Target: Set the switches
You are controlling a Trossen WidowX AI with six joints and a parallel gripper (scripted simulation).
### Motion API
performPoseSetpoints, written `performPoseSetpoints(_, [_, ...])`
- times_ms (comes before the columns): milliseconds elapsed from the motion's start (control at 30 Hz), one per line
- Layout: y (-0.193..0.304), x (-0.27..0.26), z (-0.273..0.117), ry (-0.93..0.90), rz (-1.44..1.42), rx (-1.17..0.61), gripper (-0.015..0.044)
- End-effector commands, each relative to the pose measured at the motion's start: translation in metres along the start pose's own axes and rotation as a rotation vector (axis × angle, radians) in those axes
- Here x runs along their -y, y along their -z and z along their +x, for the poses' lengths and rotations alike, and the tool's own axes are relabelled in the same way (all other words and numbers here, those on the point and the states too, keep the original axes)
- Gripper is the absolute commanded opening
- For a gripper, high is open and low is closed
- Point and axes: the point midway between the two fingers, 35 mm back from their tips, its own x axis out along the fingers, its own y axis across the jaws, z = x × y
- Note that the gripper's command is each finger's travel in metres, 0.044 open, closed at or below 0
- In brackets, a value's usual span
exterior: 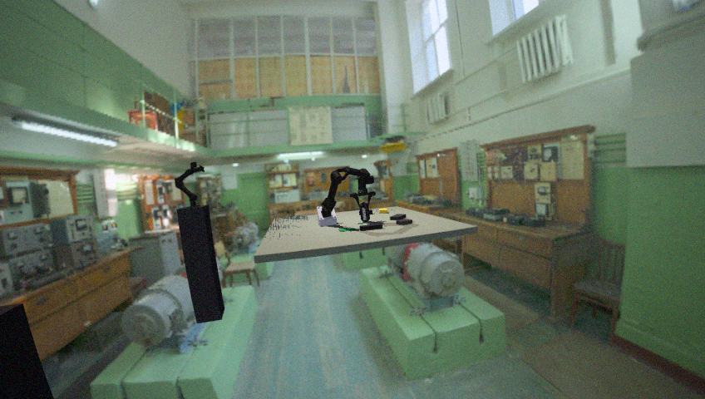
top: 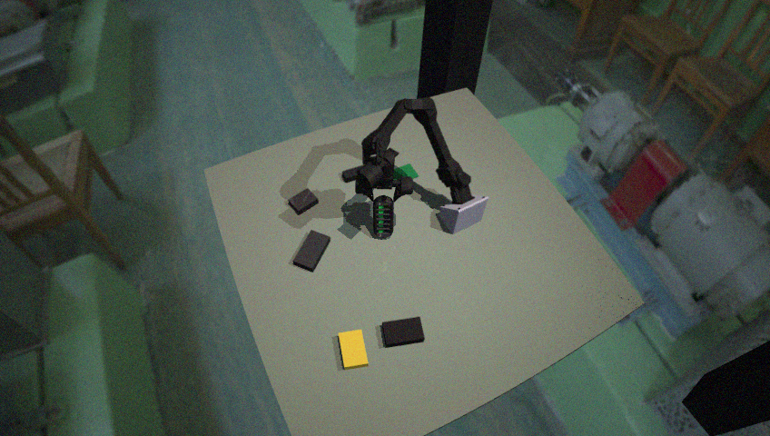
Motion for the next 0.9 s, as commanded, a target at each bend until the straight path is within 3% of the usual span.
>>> performPoseSetpoints(0, [-0.006,0.001,0.006,0.006,-0.005,0.015,0.0336])
performPoseSetpoints(867, [-0.025,0.001,0.013,0.006,-0.005,0.016,0.0336])
